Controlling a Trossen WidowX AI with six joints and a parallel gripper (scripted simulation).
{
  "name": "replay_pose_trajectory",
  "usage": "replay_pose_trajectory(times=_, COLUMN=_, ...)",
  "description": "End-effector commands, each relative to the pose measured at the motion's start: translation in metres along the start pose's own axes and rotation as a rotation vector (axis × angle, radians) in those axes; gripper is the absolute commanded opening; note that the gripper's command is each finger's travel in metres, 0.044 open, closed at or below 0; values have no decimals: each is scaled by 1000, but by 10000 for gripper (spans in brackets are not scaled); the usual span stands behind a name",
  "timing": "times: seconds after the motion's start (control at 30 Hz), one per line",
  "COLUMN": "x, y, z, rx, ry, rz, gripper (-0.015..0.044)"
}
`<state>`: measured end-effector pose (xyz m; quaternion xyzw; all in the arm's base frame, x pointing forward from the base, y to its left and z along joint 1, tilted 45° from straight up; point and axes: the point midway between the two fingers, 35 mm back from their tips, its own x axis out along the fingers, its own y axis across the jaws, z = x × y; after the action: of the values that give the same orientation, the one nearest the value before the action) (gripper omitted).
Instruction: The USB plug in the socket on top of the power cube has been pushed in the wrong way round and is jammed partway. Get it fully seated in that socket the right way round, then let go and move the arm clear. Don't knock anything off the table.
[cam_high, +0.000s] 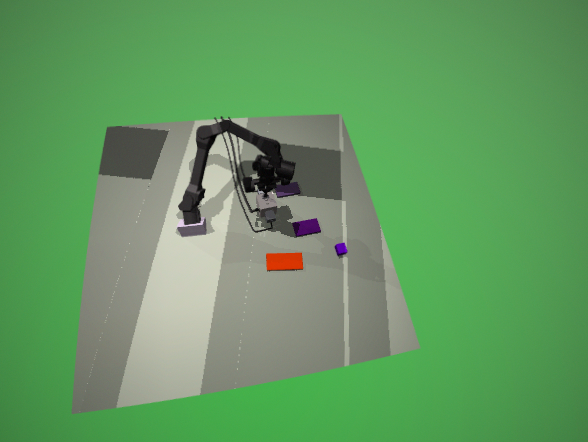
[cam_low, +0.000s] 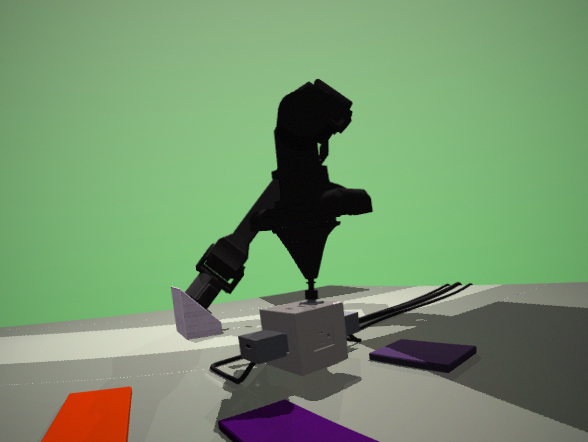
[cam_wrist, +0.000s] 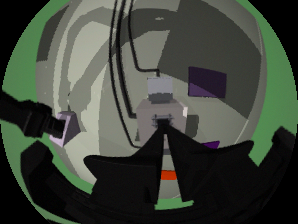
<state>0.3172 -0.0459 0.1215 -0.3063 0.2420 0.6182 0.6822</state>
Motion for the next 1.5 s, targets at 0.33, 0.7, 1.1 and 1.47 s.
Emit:
replay_pose_trajectory(times=0.33, x=2, y=0, z=0, rx=6, ry=-3, rz=-2, gripper=0)
replay_pose_trajectory(times=0.7, x=3, y=0, z=0, rx=6, ry=-3, rz=-2, gripper=0)
replay_pose_trajectory(times=1.1, x=5, y=0, z=0, rx=6, ry=-3, rz=-2, gripper=0)
replay_pose_trajectory(times=1.47, x=6, y=0, z=0, rx=6, ry=-3, rz=-2, gripper=0)
